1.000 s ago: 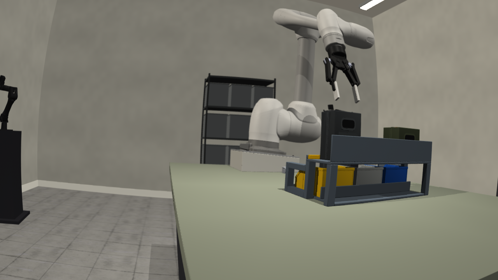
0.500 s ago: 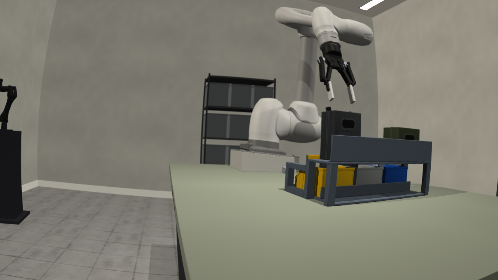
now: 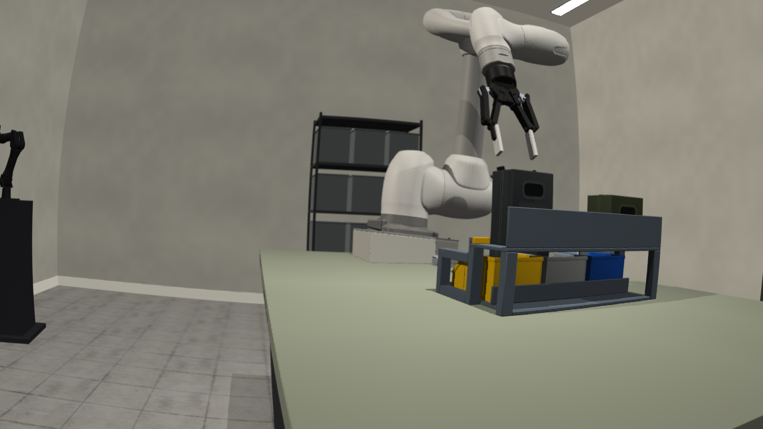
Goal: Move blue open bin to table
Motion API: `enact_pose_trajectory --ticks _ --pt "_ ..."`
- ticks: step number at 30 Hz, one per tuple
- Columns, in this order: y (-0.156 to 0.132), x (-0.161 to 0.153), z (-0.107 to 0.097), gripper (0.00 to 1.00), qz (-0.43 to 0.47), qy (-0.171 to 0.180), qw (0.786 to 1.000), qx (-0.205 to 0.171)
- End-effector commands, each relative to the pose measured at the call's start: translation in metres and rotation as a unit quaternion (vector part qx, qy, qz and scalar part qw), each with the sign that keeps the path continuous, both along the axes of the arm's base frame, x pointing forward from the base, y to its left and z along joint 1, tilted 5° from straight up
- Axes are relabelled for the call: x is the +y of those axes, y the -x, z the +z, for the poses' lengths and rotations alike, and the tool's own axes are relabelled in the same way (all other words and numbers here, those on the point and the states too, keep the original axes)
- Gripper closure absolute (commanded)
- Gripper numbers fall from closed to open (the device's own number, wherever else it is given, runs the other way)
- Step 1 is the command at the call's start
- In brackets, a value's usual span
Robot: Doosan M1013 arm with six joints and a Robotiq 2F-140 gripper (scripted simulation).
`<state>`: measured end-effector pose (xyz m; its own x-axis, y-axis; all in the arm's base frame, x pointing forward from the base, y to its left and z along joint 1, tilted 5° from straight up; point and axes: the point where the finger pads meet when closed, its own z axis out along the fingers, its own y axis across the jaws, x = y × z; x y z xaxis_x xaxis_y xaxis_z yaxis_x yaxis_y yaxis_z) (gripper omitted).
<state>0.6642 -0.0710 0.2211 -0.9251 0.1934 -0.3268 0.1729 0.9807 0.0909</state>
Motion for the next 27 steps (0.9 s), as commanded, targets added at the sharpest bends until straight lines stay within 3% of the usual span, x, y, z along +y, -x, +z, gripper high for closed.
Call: enact_pose_trajectory --ticks 1,11,16,27 --pt "-0.009 -0.0186 -0.0051 0.43 0.001 0.0 1.0 -0.001" --pt "-0.009 -0.0186 -0.0051 0.43 0.001 0.0 1.0 -0.001" --pt "-0.0078 -0.0163 -0.0044 0.43 0.131 0.0 0.991 -0.011" --pt "-0.0078 -0.0163 -0.0044 0.43 0.131 0.0 0.991 -0.011"
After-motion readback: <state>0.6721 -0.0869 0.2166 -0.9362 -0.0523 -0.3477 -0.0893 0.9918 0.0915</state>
